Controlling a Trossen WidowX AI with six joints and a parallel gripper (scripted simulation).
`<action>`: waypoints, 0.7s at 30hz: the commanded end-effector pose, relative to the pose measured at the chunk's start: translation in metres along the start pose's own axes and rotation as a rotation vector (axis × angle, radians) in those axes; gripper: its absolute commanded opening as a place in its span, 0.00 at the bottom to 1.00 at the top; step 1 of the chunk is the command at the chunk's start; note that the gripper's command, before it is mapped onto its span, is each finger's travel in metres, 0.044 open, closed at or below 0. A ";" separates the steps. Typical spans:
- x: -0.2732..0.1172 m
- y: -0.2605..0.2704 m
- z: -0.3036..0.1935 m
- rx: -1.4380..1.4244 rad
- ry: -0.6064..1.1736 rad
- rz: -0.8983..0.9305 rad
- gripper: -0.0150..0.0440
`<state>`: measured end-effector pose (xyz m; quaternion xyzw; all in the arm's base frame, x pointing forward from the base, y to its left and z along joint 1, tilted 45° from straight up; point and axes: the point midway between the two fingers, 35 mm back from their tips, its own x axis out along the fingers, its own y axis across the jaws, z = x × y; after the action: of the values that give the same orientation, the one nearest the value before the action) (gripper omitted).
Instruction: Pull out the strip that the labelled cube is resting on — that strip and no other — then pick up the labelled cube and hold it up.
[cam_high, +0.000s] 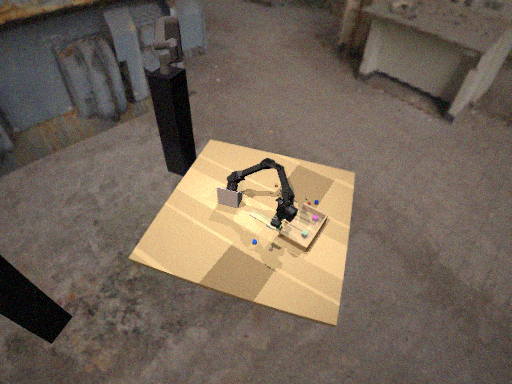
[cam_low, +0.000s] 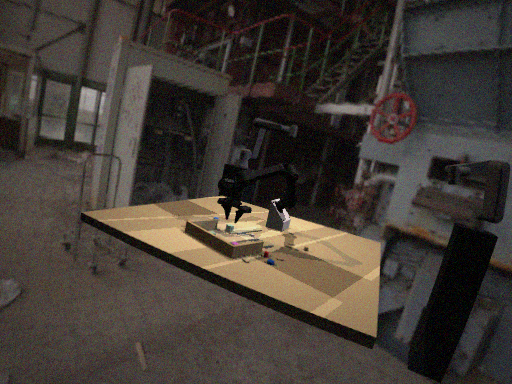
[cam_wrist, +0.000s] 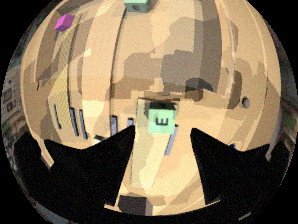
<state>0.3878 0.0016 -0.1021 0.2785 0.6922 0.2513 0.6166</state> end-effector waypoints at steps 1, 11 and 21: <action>0.008 0.000 0.000 0.004 0.001 0.004 0.68; 0.024 0.000 0.000 0.004 0.001 0.005 0.68; 0.040 0.001 -0.001 0.004 0.001 0.007 0.68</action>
<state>0.3870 0.0259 -0.1254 0.2780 0.6904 0.2524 0.6183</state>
